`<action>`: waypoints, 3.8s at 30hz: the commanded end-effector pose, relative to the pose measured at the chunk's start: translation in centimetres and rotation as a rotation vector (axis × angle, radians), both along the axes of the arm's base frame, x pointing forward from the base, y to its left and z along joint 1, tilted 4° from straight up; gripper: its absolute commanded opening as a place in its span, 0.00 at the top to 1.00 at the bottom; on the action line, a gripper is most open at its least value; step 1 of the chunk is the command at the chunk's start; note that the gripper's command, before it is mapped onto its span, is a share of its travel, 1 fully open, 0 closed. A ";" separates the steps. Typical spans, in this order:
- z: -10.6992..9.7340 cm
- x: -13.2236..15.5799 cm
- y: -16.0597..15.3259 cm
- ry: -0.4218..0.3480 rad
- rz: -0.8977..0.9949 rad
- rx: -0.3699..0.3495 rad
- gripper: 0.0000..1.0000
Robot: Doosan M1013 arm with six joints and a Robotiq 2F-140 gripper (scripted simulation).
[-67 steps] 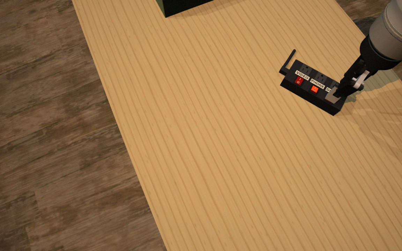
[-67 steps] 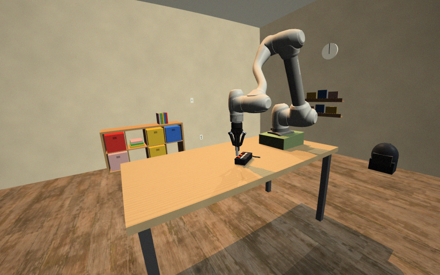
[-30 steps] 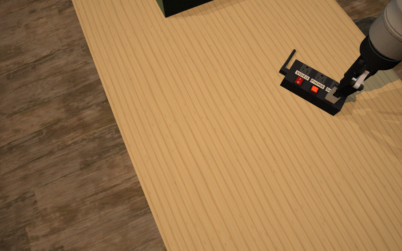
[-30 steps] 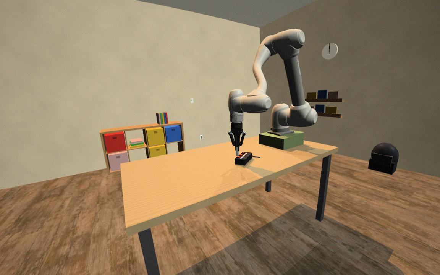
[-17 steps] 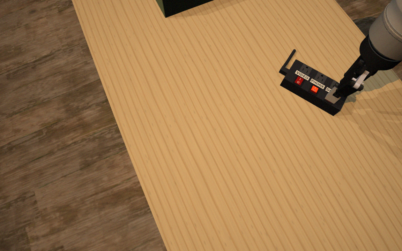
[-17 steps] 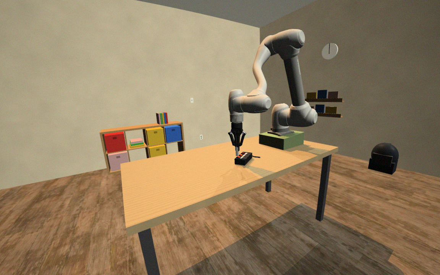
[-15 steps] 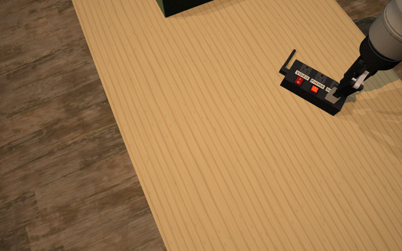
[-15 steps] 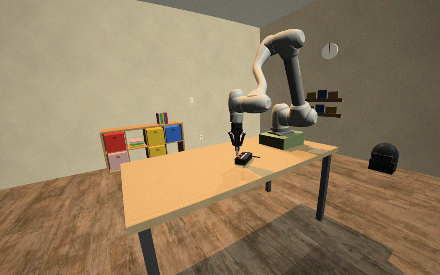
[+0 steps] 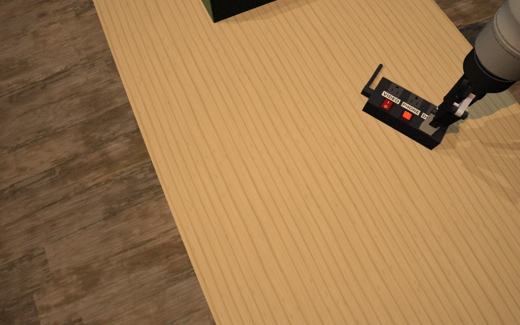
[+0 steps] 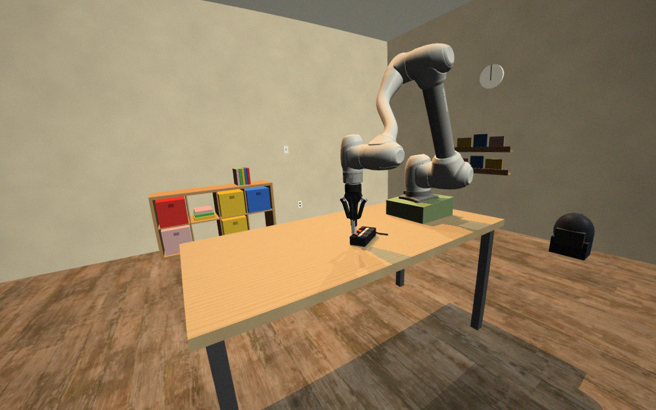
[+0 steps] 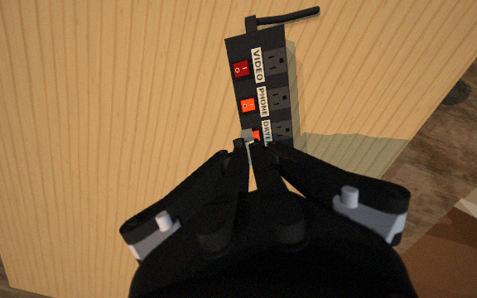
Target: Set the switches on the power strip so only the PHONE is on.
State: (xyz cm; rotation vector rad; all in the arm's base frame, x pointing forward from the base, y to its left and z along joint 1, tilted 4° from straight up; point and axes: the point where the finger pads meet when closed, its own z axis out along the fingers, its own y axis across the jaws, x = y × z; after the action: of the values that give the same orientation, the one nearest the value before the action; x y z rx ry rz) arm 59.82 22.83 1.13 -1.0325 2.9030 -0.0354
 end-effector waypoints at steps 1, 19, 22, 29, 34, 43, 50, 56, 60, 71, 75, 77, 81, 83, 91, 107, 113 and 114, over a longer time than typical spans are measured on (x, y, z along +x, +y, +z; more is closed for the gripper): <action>-0.1 0.0 0.0 0.000 0.000 0.000 1.00; -0.3 0.0 0.0 0.000 0.000 0.000 1.00; -0.3 0.0 0.0 0.000 0.000 0.000 1.00; -0.3 0.0 0.0 0.000 0.000 0.000 1.00; 0.5 0.0 0.0 0.000 0.000 0.000 1.00; 2.5 -0.2 0.0 0.000 0.000 0.000 1.00; 3.6 -0.2 0.0 0.000 0.000 0.000 1.00; 3.6 -0.2 0.0 0.000 0.000 0.000 1.00; 3.6 -0.2 0.0 0.000 0.000 0.000 1.00; 3.6 -0.2 0.0 0.000 0.000 0.000 0.00; 3.7 -0.2 0.0 0.000 0.000 0.000 0.00; 4.0 -0.3 0.0 0.000 0.000 0.000 0.00; 5.2 -0.3 0.0 0.000 0.000 0.000 0.00; 6.1 -0.4 0.0 0.000 0.000 0.000 0.00; 9.6 -0.6 0.0 0.000 0.000 0.000 0.00; 12.0 -0.8 0.0 0.000 0.000 0.000 0.00; 12.0 -0.8 0.0 0.000 0.000 0.000 0.00; 12.0 -0.8 0.0 0.000 0.000 0.000 0.00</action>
State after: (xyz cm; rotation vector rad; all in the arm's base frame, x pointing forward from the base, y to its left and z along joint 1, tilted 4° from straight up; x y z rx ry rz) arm 59.05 22.85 13.11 -1.0325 2.9030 -0.0353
